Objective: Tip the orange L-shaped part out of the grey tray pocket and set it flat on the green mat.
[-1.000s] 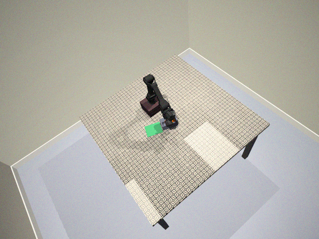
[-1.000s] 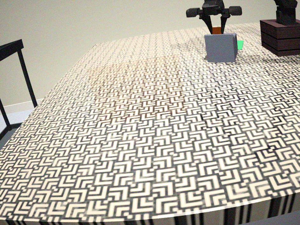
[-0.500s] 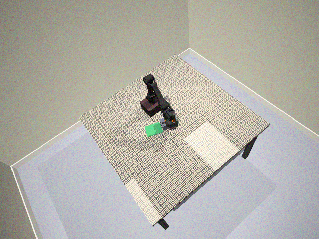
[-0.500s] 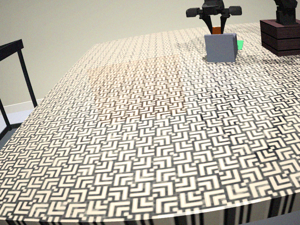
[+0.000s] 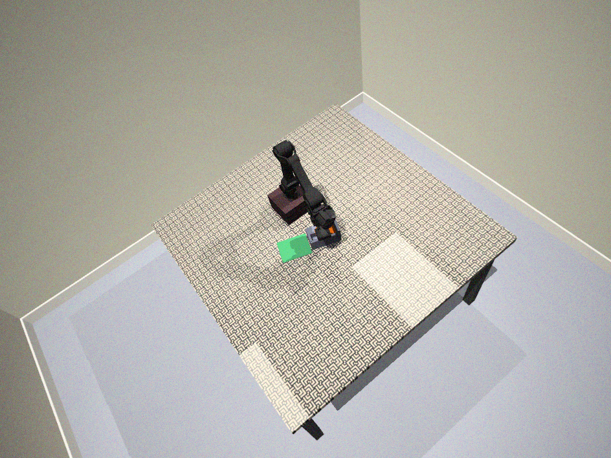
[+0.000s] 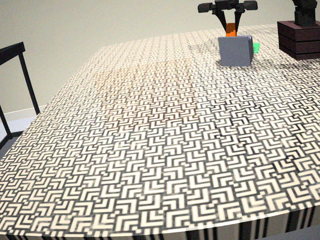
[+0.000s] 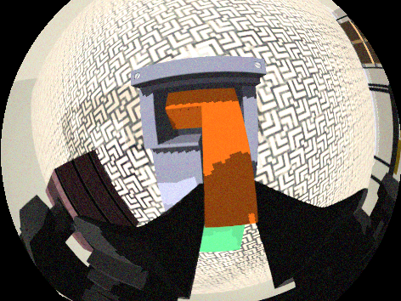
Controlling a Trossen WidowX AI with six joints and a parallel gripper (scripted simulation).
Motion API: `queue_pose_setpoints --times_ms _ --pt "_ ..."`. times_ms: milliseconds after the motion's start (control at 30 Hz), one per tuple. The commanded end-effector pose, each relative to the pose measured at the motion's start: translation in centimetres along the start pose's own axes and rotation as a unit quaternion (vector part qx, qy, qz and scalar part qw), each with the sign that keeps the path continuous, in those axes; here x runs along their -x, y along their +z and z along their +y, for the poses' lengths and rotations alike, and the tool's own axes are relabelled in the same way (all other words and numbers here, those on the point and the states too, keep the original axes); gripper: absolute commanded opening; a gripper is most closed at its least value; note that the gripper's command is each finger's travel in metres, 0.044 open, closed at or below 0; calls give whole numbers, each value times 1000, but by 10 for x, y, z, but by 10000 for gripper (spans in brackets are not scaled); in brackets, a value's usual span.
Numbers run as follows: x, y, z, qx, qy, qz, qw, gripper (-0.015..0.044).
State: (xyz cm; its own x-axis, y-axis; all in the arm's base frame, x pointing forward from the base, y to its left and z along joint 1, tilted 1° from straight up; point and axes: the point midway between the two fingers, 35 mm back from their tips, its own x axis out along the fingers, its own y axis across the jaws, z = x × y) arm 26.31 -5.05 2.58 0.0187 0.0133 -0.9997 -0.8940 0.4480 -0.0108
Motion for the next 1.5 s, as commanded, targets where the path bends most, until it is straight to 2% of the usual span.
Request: queue_pose_setpoints --times_ms 0,1200,1467 --pt "5 0 0 2 -1 2 1000 0" --pt "63 0 0 2 0 2 1000 0" --pt "66 0 0 2 0 2 1000 0"
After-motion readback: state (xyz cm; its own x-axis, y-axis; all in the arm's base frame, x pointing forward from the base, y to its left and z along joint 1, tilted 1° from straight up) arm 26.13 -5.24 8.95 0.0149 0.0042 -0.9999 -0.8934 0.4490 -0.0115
